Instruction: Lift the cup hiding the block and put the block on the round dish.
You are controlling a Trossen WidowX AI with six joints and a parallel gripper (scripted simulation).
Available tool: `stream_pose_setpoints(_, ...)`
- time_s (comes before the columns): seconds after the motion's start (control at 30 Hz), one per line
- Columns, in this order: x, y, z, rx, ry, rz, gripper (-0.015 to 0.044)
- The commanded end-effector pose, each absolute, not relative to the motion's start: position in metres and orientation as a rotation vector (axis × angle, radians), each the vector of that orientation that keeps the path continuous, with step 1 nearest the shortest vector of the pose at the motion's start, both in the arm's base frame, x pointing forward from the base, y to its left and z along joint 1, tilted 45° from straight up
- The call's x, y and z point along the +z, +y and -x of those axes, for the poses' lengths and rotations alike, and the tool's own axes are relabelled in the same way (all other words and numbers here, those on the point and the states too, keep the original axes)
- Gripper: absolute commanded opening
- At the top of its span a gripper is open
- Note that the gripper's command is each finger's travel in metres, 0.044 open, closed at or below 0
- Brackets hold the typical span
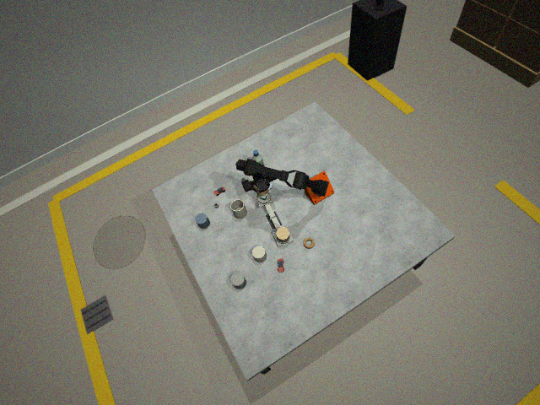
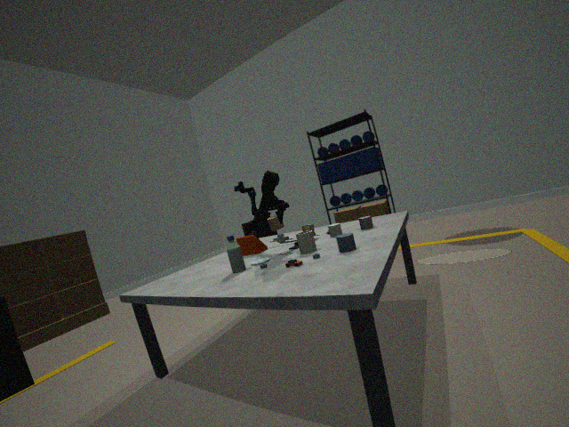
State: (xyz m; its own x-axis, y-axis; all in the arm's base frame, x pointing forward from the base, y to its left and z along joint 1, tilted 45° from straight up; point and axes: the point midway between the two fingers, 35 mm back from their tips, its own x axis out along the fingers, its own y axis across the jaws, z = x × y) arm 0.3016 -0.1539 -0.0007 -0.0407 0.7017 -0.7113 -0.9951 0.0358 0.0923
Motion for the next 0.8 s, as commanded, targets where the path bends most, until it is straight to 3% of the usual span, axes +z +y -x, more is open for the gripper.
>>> stream_pose_setpoints(0.0,0.0059,-0.1627,-0.3021,1.471,0.7,0.556,0.0)
stream_pose_setpoints(0.77,0.0098,-0.1624,-0.2998,1.482,0.699,0.54,0.0)
